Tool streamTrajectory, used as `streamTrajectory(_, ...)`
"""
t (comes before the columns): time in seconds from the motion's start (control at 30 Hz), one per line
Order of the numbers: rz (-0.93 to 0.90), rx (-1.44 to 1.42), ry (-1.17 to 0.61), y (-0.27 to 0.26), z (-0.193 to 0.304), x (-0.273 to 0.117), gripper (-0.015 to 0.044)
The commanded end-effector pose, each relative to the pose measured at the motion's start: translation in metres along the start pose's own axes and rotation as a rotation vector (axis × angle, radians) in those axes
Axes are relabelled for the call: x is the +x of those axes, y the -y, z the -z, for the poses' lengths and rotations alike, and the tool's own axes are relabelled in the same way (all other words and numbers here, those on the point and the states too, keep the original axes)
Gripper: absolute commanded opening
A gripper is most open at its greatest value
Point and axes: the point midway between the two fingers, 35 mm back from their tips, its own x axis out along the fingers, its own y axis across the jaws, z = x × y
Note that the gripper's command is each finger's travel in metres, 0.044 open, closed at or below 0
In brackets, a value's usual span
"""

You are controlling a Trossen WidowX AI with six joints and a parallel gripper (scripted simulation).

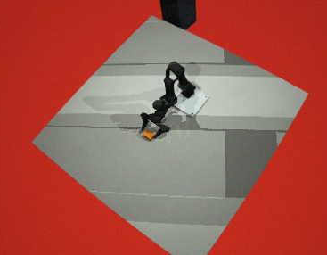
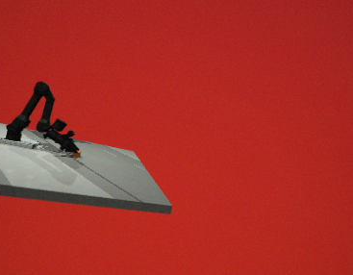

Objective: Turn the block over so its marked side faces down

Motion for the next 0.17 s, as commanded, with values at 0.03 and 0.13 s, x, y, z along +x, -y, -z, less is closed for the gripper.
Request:
streamTrajectory(0.03,-0.005,0.003,0.002,-0.0007,-0.0003,0.0,0.044)
streamTrajectory(0.13,-0.005,0.003,0.002,-0.0007,-0.0003,0.0,0.044)
